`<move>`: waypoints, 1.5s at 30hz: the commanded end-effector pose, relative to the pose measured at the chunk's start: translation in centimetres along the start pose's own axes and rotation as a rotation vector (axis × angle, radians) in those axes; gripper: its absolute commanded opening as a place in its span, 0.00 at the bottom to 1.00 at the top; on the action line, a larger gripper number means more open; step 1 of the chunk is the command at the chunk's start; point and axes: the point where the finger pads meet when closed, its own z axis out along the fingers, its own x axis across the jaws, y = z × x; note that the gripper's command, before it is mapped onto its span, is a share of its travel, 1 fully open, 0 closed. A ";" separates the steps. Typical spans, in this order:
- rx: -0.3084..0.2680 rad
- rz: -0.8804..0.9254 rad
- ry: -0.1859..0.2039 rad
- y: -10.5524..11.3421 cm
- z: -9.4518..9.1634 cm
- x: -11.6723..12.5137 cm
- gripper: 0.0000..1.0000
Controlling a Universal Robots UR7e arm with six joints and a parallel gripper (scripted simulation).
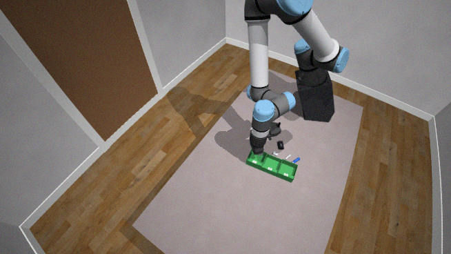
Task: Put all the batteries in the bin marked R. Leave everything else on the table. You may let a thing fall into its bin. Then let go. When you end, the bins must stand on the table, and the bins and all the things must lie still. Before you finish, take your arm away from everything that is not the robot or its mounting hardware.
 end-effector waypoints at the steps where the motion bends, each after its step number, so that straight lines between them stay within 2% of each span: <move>1: -0.002 0.157 -0.001 0.6 0.6 0.4 0.31; 15: -0.002 0.541 0.005 0.6 0.6 0.4 0.31; 17: -0.002 0.541 0.005 0.6 0.6 0.4 0.31; 18: -0.001 0.623 0.006 0.6 0.6 0.4 0.31; 32: 0.001 1.006 0.011 0.6 0.7 0.4 0.31; 34: 0.001 1.006 0.011 0.6 0.7 0.4 0.31; 35: 0.002 1.088 0.012 0.6 0.7 0.4 0.31; 45: 0.004 1.357 0.015 0.6 0.7 0.4 0.31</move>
